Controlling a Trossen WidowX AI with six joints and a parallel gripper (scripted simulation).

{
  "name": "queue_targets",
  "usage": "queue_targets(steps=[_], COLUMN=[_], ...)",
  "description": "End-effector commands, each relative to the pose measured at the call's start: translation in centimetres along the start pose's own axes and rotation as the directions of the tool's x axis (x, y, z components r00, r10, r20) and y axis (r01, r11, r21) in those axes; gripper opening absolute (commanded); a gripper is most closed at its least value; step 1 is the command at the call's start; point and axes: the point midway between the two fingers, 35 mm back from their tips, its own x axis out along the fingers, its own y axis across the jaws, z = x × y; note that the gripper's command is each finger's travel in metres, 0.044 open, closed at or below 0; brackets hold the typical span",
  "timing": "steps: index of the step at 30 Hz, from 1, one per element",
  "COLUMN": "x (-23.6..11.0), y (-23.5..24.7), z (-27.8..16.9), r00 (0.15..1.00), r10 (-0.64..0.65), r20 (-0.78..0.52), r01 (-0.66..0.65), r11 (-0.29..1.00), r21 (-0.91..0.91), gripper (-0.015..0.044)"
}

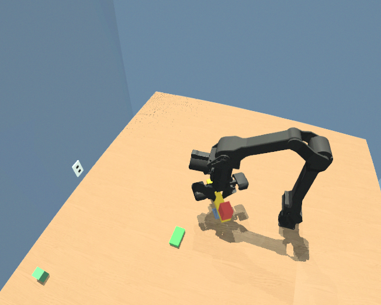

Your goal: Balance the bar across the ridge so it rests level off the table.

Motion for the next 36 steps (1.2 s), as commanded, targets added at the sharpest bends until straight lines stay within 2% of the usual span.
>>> queue_targets(steps=[1,36], x=[0.05,0.34], y=[0.04,-0.01], z=[-0.04,-0.06], r00=[1.000,1.000], r10=[0.002,0.002], r20=[-0.002,-0.002], r01=[-0.002,-0.002], r11=[1.000,1.000], r21=[-0.004,-0.004], gripper=[0.0000,0.0000])
